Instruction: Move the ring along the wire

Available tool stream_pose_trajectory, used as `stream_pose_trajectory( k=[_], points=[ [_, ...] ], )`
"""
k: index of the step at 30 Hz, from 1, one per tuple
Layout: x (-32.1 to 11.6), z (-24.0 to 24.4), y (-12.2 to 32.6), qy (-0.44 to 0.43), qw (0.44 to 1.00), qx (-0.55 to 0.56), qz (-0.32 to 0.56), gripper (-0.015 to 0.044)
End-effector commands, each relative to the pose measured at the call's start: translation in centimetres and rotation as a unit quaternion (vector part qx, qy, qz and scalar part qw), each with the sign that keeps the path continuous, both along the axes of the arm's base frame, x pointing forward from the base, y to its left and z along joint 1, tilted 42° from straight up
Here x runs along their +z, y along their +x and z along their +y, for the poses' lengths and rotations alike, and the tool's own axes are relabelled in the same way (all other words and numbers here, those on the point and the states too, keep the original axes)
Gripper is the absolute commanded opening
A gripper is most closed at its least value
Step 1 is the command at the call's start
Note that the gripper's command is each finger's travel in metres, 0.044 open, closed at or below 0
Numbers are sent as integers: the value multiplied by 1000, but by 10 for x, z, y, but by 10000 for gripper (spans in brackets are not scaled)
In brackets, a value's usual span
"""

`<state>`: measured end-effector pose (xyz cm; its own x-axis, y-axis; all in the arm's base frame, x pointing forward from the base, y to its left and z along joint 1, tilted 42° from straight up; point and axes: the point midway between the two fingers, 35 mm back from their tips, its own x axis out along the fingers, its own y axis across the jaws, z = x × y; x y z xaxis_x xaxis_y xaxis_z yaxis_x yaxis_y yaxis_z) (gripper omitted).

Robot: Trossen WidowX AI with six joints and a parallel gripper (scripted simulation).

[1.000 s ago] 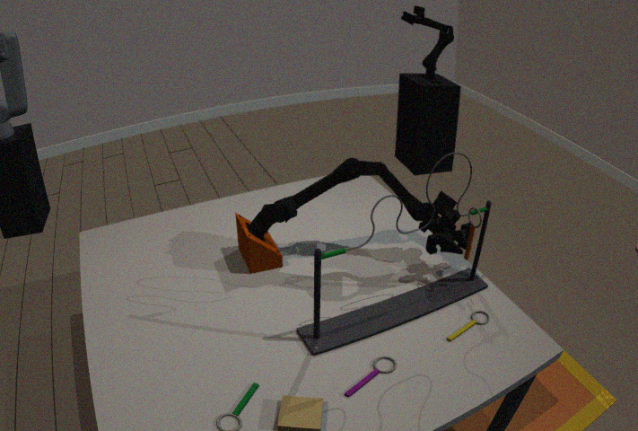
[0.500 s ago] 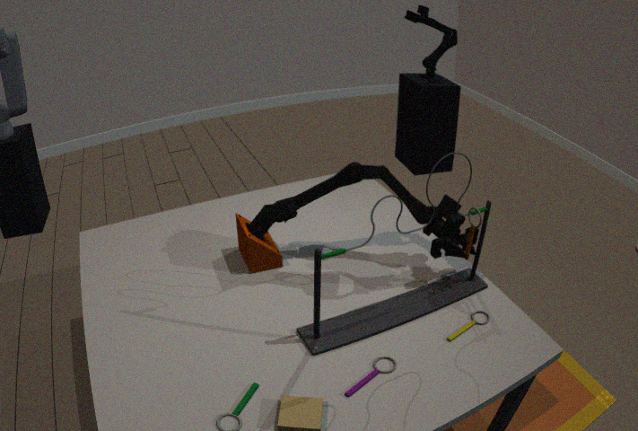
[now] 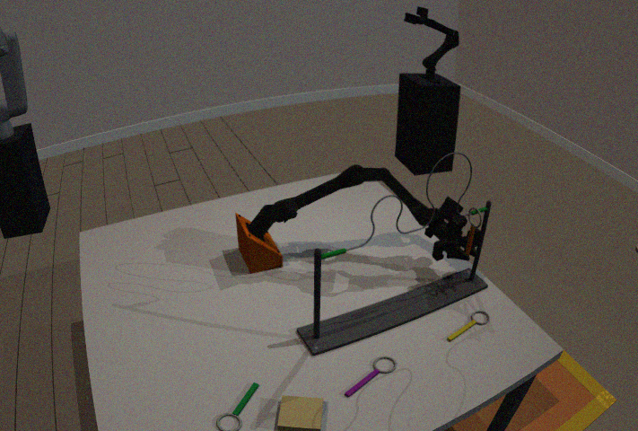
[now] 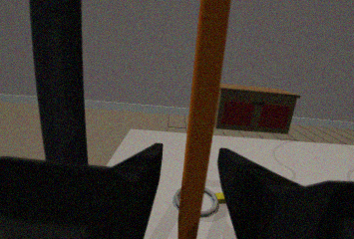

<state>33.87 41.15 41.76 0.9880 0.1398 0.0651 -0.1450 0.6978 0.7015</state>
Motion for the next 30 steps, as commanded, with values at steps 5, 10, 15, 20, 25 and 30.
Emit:
stream_pose_trajectory(
  k=[5,10,15,20,25,30],
  points=[
    [0,1,0,0,1000,3,1,160],
    [0,1,0,0,1000,3,1,160],
    [0,0,0,0,1000,0,0,81],
    [0,0,0,0,1000,0,0,-50],
    [0,0,0,0,1000,0,0,-150],
    [0,0,0,0,1000,0,0,-150]
  ],
)
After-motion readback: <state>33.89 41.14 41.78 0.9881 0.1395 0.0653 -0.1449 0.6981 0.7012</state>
